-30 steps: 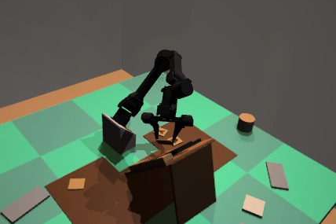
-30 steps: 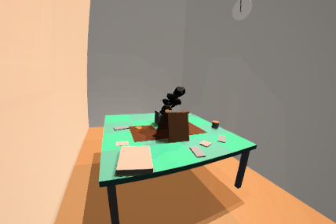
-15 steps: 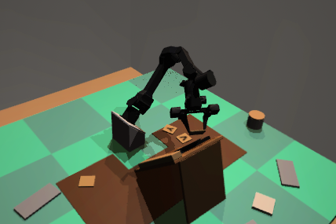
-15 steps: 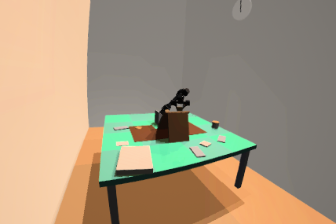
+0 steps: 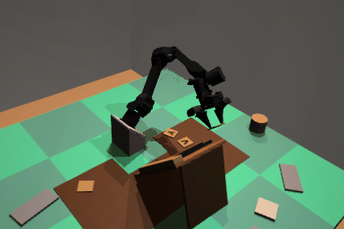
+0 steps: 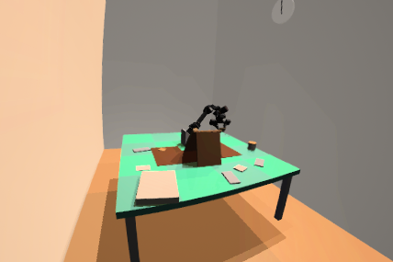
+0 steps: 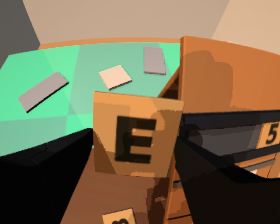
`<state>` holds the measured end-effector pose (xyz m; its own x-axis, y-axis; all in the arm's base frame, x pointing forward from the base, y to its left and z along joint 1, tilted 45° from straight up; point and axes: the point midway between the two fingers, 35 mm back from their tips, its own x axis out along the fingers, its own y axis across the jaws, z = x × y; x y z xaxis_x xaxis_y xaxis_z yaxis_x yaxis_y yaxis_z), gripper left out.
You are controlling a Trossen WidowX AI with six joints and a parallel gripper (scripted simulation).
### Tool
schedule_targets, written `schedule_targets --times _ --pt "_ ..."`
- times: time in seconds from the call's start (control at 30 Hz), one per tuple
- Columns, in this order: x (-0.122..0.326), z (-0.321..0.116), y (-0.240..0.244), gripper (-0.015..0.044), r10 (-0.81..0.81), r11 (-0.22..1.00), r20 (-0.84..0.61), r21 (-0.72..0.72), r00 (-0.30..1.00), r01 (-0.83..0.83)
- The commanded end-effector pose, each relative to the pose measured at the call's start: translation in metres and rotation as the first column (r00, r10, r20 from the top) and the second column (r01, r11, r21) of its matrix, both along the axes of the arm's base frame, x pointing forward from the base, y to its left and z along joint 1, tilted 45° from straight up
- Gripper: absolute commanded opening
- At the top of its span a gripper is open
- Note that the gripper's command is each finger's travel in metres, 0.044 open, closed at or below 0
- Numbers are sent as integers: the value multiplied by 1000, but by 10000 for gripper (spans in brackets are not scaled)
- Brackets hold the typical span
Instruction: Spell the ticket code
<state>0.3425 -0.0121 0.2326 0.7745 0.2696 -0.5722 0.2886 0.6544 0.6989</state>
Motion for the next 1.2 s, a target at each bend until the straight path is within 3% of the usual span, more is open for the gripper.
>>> schedule_targets --times 0.0,0.27,0.57,1.17 --pt "-14 11 30 0 108 994 43 -4 993 -108" --pt "-18 16 40 0 144 990 62 -7 988 -144" --pt "18 -9 58 0 144 990 65 -6 987 -144" --pt "18 -8 58 0 144 990 65 -6 987 -144"
